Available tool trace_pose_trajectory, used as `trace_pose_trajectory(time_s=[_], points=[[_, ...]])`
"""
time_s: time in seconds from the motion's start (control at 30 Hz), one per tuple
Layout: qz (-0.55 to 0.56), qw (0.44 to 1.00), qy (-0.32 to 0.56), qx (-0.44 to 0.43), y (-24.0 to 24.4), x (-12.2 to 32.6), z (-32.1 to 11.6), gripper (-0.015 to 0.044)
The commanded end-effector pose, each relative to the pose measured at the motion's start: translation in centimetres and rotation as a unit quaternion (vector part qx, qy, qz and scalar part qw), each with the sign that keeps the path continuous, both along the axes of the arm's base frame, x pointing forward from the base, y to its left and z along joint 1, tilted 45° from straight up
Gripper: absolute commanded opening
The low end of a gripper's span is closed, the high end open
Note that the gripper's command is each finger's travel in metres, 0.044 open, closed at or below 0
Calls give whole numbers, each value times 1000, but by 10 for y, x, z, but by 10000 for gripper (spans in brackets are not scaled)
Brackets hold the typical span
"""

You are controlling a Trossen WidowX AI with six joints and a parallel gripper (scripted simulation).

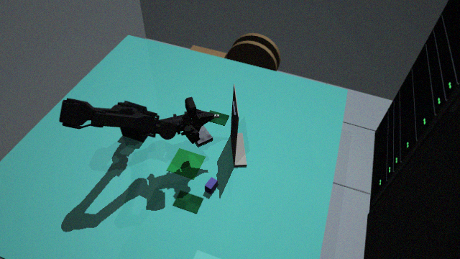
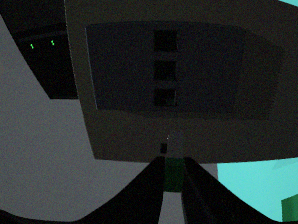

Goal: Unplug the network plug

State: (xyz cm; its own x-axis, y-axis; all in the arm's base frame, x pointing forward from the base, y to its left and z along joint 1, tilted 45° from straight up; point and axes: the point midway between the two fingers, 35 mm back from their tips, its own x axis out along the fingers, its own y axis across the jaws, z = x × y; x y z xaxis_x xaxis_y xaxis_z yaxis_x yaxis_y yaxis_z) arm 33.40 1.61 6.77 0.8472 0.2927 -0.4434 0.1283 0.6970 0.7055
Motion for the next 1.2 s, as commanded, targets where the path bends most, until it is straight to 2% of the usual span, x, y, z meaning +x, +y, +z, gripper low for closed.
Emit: trace_pose_trajectory(time_s=[0.0, 0.23, 1.17], points=[[3, 1000, -2, -1, 0, -2, 1, 0], [0, 1000, 0, 0, 1, -2, 2, 0], [-7, 1000, 3, 0, 37, -16, 49, 0]])
